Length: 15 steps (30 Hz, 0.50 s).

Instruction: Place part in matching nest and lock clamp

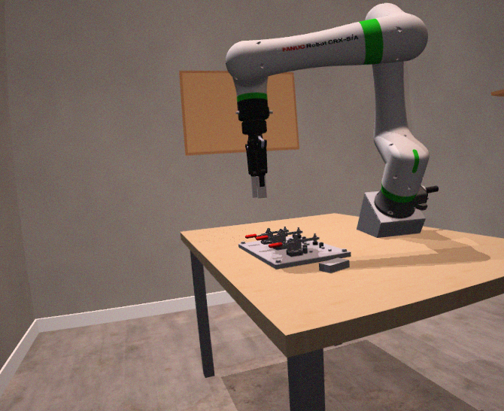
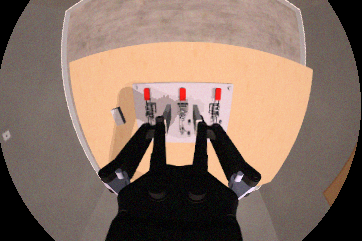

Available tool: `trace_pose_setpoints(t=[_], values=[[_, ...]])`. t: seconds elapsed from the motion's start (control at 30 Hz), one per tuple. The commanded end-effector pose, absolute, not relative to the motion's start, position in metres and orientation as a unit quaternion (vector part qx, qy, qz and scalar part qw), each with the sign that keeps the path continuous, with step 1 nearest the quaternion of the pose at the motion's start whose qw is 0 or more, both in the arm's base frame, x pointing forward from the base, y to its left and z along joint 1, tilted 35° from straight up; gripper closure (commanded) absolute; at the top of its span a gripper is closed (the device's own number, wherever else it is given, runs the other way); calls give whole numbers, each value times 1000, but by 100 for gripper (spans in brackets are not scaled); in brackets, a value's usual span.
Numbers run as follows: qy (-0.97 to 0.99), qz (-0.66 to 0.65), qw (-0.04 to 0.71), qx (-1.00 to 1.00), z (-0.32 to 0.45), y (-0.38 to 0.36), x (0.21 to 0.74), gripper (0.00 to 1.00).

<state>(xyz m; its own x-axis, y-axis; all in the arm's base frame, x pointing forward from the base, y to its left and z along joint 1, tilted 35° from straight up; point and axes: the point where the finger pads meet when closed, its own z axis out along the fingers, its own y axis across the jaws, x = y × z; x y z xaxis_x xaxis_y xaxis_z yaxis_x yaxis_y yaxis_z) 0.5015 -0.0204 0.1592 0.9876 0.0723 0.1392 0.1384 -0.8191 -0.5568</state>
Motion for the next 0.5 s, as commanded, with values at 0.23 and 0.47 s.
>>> trace_pose_setpoints(t=[0.23, 0.47], values=[[-55, -56, 296, -952, 148, -13, 503, 72], [-55, -56, 296, -952, 127, 2, 505, 72]])
